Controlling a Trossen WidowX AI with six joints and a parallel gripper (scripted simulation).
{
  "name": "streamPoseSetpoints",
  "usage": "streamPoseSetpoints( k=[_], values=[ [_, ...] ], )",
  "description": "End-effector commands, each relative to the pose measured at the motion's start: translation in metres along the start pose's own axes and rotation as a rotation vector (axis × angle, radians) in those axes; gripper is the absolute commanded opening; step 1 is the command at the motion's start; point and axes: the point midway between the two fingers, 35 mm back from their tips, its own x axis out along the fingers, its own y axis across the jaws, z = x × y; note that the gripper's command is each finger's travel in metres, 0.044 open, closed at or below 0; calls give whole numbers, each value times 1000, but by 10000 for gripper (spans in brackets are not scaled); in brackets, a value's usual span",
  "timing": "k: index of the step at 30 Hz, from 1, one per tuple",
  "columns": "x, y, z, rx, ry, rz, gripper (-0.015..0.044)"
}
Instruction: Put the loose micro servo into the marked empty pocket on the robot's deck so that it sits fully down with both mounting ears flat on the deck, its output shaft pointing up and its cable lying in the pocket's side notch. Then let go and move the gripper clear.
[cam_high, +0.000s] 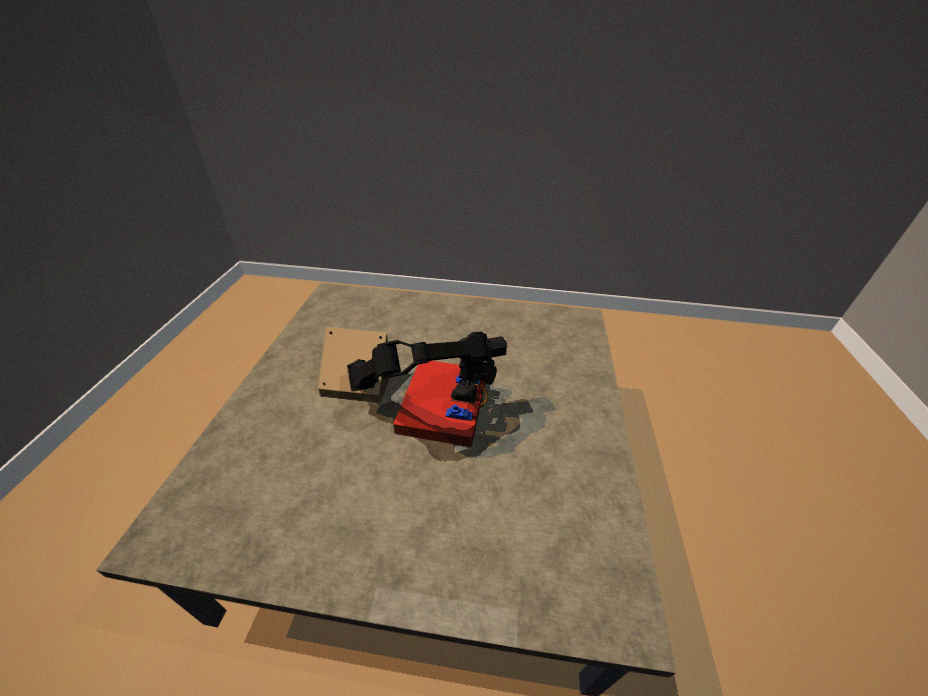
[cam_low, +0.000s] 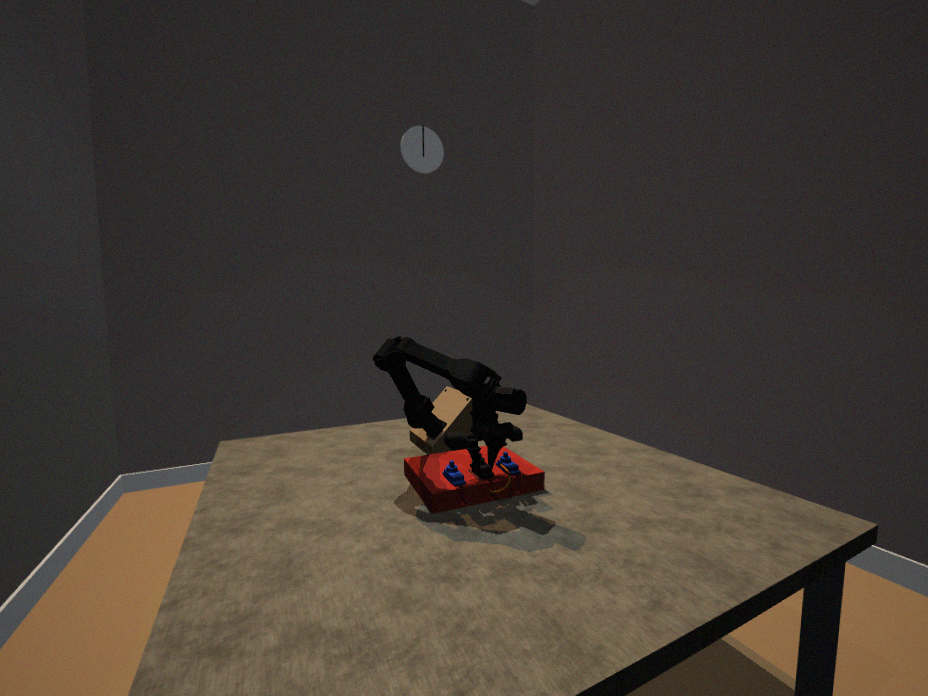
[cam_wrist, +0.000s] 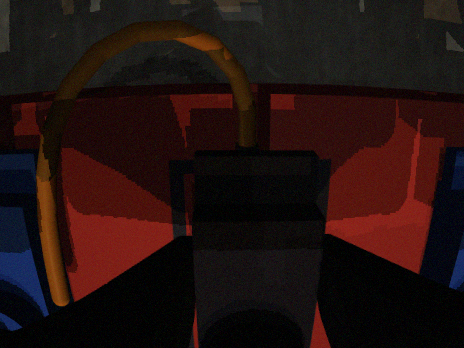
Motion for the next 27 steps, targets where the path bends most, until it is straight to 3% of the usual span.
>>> streamPoseSetpoints(
  k=[1,10,17,27],
  values=[
    [4,0,-1,-9,-3,-5,0],
    [10,0,-1,-9,-3,-5,0],
    [8,0,0,-9,-3,-5,184],
    [-27,0,-4,-9,-2,-3,187]
  ],
)
